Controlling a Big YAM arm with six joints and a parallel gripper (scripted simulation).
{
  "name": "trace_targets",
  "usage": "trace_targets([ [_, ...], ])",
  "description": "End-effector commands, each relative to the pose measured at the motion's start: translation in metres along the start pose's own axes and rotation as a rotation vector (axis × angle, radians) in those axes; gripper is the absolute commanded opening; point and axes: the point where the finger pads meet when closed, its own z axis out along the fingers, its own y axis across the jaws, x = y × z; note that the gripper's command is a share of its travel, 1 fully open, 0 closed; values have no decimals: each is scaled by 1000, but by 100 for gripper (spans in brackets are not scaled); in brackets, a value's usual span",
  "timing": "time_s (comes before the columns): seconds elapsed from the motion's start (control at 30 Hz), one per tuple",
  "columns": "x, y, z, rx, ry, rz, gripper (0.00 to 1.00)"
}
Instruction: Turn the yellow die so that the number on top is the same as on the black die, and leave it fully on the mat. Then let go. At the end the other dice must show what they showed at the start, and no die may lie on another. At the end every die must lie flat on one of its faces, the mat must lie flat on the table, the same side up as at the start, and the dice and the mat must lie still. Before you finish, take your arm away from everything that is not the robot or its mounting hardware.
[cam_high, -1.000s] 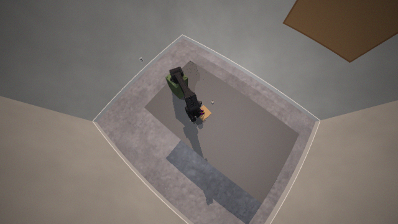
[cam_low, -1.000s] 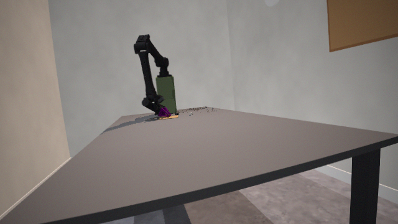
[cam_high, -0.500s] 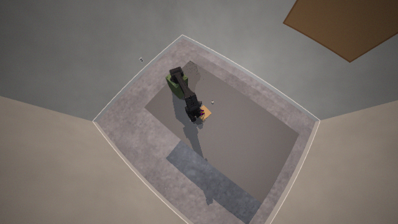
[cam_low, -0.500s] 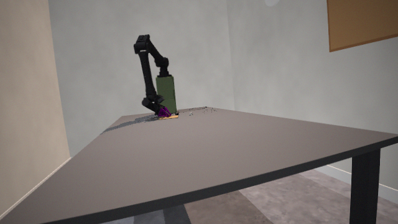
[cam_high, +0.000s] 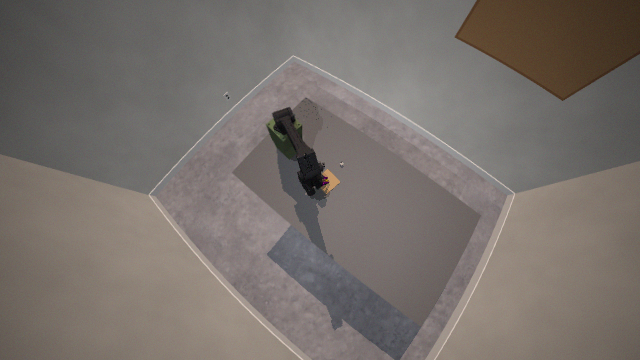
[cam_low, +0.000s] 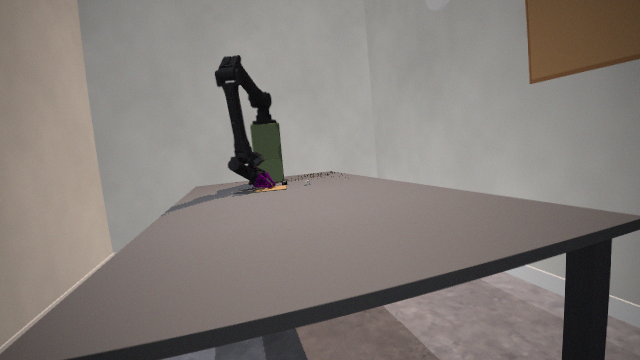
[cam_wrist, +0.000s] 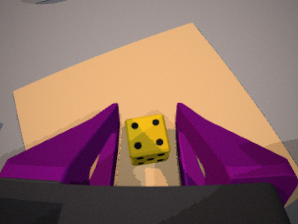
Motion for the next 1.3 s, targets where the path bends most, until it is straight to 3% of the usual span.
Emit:
trace_targets([
  [0.0, -1, -4, 4, 2, -5, -12, 34],
  [0.63, -1, -5, 3, 3, -4, -13, 34],
  [0.73, -7, -19, -8, 21, -8, -33, 34],
  [1.27, -7, -6, -54, 13, -5, -12, 34],
])
